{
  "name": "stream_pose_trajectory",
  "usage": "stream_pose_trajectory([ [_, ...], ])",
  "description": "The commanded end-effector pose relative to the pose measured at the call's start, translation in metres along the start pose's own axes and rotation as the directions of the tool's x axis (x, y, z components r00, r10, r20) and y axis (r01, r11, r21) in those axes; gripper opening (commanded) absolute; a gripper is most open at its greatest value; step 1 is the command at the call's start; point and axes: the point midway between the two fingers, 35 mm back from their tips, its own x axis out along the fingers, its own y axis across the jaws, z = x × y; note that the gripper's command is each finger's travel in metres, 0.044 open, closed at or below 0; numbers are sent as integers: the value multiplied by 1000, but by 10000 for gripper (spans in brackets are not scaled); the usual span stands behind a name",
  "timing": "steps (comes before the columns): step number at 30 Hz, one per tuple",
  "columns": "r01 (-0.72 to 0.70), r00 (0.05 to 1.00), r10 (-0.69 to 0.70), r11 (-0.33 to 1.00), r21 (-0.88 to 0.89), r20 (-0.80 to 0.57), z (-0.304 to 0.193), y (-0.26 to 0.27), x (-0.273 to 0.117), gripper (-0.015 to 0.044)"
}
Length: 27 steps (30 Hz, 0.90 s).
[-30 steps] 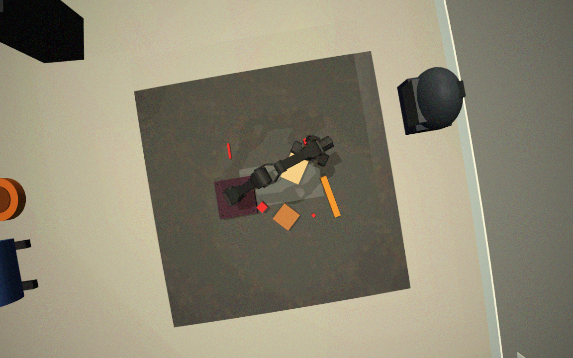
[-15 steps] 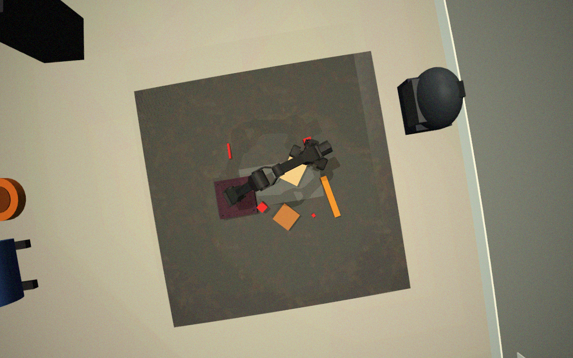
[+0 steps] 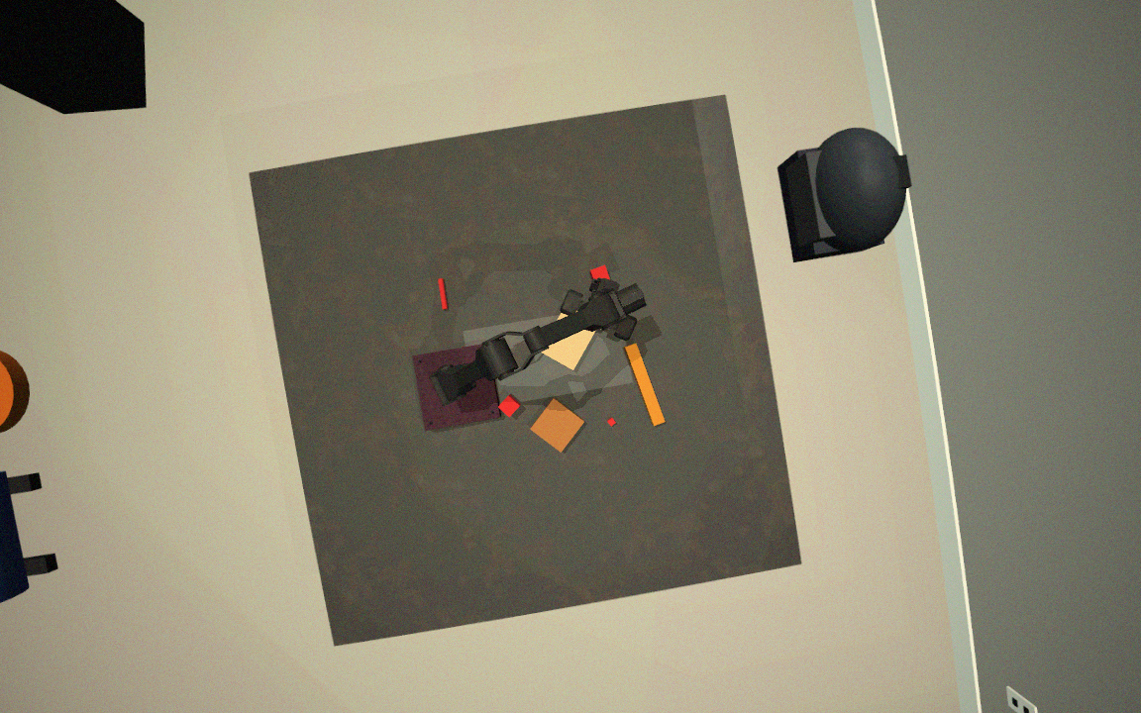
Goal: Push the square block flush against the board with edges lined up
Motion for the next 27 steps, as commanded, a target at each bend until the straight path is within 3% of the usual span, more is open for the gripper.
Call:
stream_pose_trajectory([
  [1,-7,1000,7,1000,-1,-20,-13,1,4,0],
  [19,-7,1000,7,1000,-1,-22,-42,1,4,0],
  [27,-7,1000,7,1000,-1,-22,-33,0,4,0],
])
